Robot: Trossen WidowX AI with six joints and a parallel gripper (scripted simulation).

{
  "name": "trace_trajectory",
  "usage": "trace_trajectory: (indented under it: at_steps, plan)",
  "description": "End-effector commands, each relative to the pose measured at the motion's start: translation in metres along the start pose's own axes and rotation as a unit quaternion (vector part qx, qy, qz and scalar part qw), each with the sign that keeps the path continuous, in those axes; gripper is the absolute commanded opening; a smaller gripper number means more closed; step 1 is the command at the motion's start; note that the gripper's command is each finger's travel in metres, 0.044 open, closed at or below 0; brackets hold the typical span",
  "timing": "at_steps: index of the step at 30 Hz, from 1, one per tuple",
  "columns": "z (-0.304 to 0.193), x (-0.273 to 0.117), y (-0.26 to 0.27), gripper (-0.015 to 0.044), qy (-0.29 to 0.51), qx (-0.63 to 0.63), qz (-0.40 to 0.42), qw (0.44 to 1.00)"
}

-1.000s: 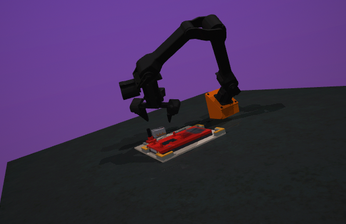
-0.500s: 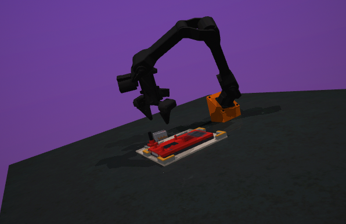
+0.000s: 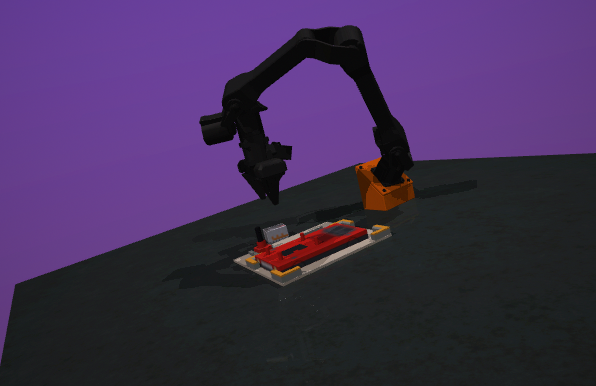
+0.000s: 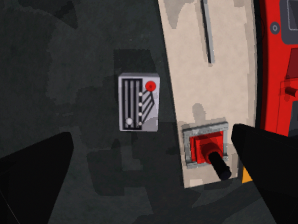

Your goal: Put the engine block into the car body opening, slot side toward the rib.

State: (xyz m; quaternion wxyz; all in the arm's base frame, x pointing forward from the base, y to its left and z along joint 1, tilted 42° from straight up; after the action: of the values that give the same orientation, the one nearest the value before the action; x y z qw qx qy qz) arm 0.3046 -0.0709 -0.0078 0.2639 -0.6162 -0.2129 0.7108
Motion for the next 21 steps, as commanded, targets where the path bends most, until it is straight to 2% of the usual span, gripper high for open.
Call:
trace_trajectory:
  at_steps: [1, 6, 10, 21]
  plan:
    - [-0.001, -0.002, 0.002, 0.0440, 0.007, 0.028, -0.016, 0.999]
    - [-0.001, -0.003, 0.012, 0.0440, 0.007, 0.028, -0.015, 0.999]
    - [-0.001, 0.030, 0.011, 0.0440, 0.007, 0.027, -0.016, 0.999]
    - [-0.001, 0.050, 0.010, 0.0440, 0.007, 0.027, -0.016, 0.999]
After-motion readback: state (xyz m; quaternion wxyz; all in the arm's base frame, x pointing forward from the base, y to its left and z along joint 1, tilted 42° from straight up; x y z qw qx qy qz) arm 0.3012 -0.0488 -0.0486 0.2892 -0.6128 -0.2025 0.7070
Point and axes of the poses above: the point midway between the two fingers, 35 mm back from their tips, its own x axis out along the fingers, its own y axis across the jaws, z = x × y, the point moved 1 cm from there along -x, back along the fingers, and after that the axes turned 1 degree about x, right-handed, at the moved point
